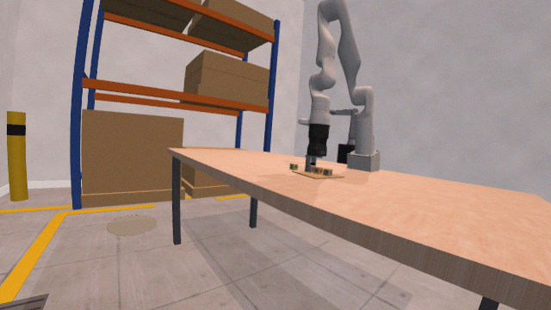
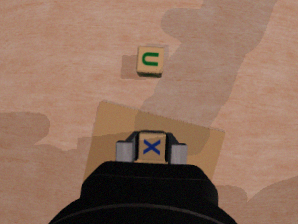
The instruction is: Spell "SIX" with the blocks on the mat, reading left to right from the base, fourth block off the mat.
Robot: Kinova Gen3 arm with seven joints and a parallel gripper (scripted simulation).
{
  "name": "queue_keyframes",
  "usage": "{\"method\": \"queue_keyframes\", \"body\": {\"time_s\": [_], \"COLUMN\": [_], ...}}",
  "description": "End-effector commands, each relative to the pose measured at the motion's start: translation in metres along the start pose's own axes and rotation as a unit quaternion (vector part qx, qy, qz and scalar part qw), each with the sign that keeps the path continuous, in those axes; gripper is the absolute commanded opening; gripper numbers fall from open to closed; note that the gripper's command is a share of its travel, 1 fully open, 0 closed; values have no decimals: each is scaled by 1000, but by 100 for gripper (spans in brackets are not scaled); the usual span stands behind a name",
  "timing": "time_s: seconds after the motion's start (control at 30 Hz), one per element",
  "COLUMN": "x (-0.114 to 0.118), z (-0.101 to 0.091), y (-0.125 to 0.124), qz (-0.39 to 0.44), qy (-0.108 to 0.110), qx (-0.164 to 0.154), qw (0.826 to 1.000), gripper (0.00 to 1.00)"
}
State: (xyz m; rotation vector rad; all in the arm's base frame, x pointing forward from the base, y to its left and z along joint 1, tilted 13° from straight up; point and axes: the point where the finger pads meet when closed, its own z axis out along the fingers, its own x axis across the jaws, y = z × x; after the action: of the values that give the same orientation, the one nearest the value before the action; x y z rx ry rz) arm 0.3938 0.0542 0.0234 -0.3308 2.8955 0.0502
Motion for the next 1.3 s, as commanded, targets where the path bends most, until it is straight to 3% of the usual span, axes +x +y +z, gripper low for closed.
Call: {"method": "queue_keyframes", "body": {"time_s": [0.0,1.0,1.27], "x": [0,0,0], "z": [0,-1,-8], "y": [0,0,0], "qz": [0,0,0], "qy": [-1,-1,-1], "qx": [0,0,0], "qw": [1000,1000,1000], "gripper": [49,49,49]}}
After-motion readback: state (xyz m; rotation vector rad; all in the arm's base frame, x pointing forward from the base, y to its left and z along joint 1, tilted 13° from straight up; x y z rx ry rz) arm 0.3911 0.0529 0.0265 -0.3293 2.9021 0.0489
